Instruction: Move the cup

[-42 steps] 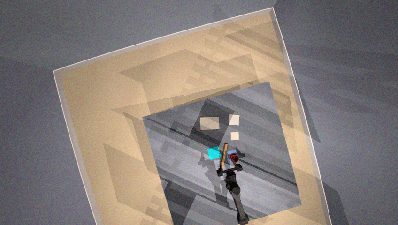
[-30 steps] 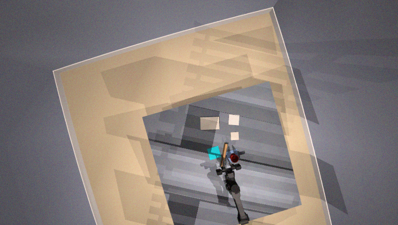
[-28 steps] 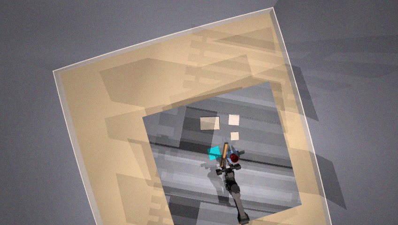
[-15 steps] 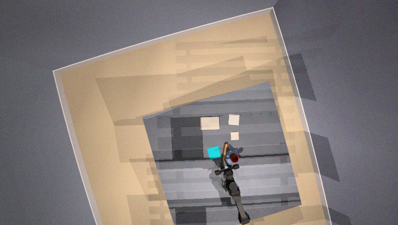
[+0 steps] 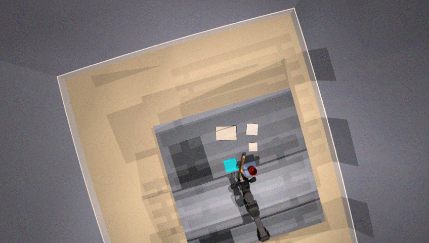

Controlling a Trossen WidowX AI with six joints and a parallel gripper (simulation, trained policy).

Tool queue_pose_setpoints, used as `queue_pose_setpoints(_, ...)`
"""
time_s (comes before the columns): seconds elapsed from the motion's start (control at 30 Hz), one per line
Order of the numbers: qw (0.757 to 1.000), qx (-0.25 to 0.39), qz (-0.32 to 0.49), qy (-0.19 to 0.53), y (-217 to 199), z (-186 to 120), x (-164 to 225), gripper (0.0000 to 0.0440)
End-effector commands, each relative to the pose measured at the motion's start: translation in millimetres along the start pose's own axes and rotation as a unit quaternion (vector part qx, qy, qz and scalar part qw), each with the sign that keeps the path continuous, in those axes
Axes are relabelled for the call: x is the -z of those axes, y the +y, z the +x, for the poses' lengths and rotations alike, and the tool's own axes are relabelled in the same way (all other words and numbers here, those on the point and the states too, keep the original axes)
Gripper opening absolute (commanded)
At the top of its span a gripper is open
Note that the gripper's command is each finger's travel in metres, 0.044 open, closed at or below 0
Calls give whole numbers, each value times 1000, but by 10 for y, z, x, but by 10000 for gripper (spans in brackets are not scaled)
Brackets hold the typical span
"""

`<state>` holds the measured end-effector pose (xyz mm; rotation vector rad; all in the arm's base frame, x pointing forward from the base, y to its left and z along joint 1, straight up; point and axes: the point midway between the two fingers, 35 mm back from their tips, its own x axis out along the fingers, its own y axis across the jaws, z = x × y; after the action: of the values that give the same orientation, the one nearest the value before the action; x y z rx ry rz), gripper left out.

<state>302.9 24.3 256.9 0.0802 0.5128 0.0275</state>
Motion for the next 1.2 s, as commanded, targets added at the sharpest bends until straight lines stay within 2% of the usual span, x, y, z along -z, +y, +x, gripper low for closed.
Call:
queue_pose_setpoints(0.0, 1000, 0, 1, 29, 14, 24, 51, 69)
queue_pose_setpoints(0.57, 985, 20, -15, 171, -35, 2, 349, 96)
queue_pose_setpoints(1.17, 948, 36, -51, 313, -171, -111, 622, 112)
